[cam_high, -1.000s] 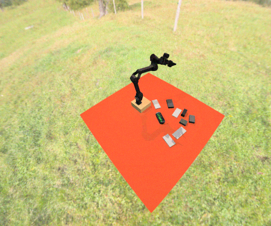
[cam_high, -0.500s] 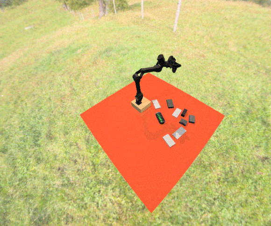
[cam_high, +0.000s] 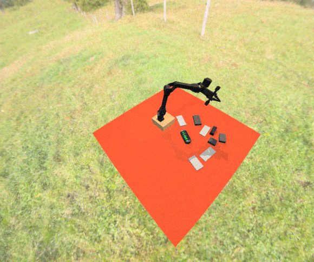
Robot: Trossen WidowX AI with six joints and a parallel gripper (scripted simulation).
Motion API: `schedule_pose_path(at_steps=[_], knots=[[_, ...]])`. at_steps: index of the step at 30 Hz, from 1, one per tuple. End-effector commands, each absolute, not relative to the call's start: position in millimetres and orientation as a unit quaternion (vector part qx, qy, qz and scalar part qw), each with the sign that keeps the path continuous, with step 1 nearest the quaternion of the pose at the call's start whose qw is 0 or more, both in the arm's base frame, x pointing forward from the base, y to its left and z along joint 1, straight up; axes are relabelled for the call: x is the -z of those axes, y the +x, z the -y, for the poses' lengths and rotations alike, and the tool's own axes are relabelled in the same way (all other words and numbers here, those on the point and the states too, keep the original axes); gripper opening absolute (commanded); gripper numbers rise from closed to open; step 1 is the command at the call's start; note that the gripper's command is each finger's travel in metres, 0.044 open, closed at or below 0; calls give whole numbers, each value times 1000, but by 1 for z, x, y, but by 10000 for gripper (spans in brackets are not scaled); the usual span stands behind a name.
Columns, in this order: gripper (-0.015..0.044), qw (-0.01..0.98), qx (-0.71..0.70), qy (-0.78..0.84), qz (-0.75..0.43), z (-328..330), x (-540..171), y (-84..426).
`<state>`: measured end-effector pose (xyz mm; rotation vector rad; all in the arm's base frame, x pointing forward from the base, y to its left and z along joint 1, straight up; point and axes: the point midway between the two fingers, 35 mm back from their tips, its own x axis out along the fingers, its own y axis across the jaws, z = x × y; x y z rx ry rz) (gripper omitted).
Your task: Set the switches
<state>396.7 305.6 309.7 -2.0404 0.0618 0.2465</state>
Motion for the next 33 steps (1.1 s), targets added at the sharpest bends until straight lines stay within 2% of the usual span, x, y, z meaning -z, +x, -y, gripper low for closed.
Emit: schedule_pose_path(at_steps=[1, 11, 20, 24, 33], knots=[[0, 407, -181, -891, -85, -275, -251, 432], [0, 251, -353, -881, -191, -191, -147, 462], [0, 103, -604, -746, -262, -90, -51, 426], [0, 78, -690, -668, -269, -58, -31, 400], [0, 78, -694, -664, -269, -57, -31, 399]])
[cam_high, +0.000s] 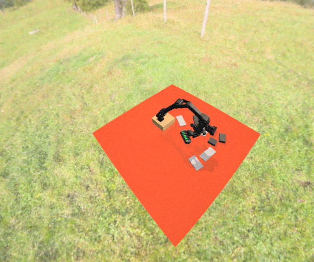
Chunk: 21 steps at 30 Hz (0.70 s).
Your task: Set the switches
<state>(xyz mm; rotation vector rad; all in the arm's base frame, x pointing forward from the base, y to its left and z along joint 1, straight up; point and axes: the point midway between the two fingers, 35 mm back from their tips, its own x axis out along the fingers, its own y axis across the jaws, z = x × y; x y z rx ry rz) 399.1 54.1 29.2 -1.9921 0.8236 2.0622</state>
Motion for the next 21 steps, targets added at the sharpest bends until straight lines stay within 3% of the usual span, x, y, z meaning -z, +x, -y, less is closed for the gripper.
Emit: schedule_pose_path(at_steps=[1, 21], knots=[[0, 78, -694, -664, -269, -57, -30, 399], [0, 80, -693, -663, -270, -57, -1, 400]])
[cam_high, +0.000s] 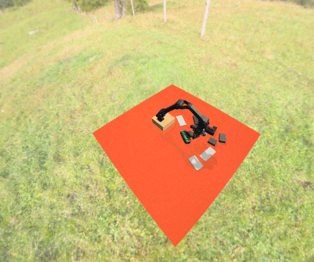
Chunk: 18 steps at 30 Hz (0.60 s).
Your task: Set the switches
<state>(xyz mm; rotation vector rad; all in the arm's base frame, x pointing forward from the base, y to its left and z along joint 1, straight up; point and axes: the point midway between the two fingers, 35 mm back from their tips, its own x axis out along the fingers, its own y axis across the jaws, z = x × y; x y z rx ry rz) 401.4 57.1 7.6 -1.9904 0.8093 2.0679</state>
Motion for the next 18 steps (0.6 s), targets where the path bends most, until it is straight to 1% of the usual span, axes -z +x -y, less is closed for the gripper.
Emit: schedule_pose_path(at_steps=[1, 18], knots=[[0, 80, -693, -663, -270, -57, 0, 400], [0, 78, -694, -663, -269, -57, 22, 400]])
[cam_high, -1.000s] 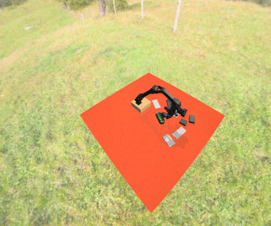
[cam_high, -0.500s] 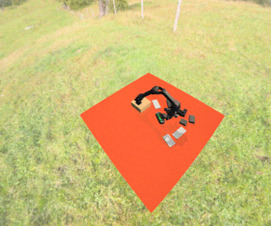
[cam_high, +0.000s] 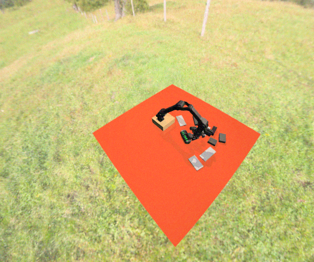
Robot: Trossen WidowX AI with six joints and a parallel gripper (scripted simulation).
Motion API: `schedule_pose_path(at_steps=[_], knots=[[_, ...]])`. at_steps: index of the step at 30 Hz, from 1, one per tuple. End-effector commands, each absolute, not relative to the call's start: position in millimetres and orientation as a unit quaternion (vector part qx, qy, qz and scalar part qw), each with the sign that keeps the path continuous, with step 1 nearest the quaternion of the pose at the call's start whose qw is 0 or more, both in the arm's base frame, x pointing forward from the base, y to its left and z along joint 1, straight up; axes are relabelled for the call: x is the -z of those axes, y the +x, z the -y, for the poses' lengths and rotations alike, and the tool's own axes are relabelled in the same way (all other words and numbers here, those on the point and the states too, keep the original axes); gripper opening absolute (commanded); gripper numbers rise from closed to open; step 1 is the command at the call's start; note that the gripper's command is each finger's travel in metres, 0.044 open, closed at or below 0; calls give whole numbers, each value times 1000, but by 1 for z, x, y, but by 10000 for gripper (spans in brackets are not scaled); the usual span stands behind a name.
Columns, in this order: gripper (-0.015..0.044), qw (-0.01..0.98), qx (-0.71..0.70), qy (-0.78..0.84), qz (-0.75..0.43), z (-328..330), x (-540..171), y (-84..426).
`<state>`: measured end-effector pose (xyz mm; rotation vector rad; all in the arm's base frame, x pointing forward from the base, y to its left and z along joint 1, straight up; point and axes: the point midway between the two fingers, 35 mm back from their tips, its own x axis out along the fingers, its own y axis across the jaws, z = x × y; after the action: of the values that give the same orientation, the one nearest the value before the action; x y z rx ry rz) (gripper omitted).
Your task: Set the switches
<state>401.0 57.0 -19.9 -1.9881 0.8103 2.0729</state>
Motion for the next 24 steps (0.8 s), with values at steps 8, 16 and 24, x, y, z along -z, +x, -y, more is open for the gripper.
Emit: schedule_pose_path(at_steps=[8, 16, 24], knots=[[0, 78, -694, -663, -269, -55, 22, 399], [0, 78, -694, -663, -269, -52, 22, 398], [0, 78, -694, -663, -269, -49, 23, 396]])
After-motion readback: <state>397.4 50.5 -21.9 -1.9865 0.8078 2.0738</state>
